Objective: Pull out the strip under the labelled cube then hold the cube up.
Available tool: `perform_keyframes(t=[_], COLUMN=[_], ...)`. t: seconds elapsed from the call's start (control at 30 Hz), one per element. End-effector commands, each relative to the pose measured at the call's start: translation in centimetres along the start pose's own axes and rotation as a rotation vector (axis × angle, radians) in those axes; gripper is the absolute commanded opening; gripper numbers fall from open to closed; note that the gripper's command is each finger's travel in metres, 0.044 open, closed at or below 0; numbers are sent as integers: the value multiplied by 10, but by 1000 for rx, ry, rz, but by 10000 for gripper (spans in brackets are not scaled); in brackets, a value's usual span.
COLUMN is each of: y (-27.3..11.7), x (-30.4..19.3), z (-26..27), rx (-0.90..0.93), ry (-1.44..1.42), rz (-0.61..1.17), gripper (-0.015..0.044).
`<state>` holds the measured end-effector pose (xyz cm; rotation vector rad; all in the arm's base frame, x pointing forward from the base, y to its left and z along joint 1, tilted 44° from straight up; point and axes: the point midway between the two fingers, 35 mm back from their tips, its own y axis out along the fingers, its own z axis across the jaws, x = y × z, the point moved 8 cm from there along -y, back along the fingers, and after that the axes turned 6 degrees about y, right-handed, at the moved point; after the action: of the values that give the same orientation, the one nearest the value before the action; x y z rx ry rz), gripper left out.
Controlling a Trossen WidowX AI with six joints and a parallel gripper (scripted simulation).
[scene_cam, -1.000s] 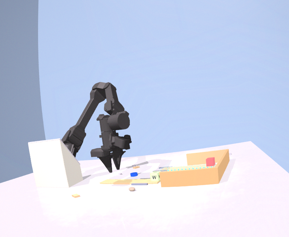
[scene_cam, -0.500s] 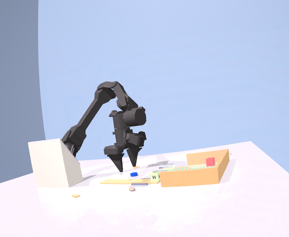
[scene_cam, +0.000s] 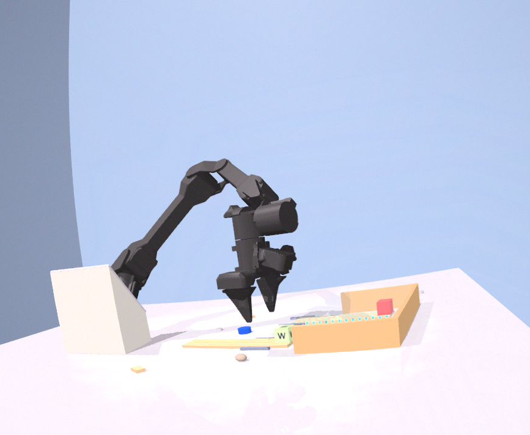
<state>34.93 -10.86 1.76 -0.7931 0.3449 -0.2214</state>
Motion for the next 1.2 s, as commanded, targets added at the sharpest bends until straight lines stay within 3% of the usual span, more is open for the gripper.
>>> perform_keyframes(t=[0.0,0.27,0.53,1.17], y=[-3,-7,3,34], x=[13,41,42,42], z=[4,12,12,13], rx=[6,6,6,8], ry=[4,2,2,2], rz=[-4,-6,-6,-5], gripper=[440,440,250,250])
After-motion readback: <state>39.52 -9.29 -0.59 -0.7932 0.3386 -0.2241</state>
